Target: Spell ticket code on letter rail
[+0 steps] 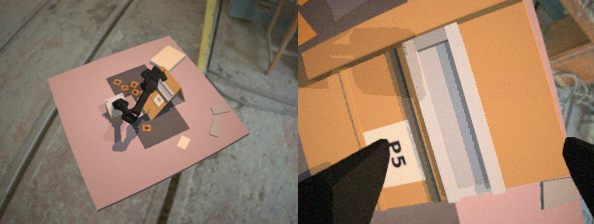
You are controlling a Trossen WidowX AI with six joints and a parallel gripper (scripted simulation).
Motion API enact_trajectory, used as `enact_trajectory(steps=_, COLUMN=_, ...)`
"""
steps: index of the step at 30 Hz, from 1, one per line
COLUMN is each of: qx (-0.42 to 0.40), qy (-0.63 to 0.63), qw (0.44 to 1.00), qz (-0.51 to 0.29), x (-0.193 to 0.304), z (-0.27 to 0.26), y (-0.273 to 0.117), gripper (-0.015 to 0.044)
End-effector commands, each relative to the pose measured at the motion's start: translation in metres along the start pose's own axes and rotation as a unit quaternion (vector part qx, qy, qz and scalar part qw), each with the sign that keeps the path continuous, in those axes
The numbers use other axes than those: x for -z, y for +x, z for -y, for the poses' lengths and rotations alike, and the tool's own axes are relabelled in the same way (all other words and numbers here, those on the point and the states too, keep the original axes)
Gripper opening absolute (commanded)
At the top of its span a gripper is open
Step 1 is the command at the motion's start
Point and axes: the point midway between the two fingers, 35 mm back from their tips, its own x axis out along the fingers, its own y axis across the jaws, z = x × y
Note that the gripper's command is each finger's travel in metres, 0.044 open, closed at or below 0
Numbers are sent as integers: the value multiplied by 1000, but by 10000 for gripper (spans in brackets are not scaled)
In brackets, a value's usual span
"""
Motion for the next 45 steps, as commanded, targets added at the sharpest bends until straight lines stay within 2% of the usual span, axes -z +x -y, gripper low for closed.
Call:
enact_trajectory(steps=1, qx=-50, qy=-126, qw=991, qz=9, x=-21, z=12, y=-6, gripper=440)
enact_trajectory(steps=18, qx=-52, qy=-131, qw=990, qz=9, x=-22, z=13, y=-7, gripper=440)
enact_trajectory(steps=23, qx=-52, qy=-132, qw=990, qz=9, x=1, z=18, y=-28, gripper=440)
enact_trajectory(steps=35, qx=-52, qy=-132, qw=990, qz=9, x=1, z=18, y=-28, gripper=440)
enact_trajectory(steps=37, qx=-61, qy=-136, qw=989, qz=5, x=-7, z=17, y=-18, gripper=387)
enact_trajectory(steps=39, qx=-85, qy=-147, qw=985, qz=-7, x=-27, z=13, y=10, gripper=340)
enact_trajectory(steps=45, qx=-146, qy=-177, qw=972, qz=-38, x=-70, z=-16, y=82, gripper=340)
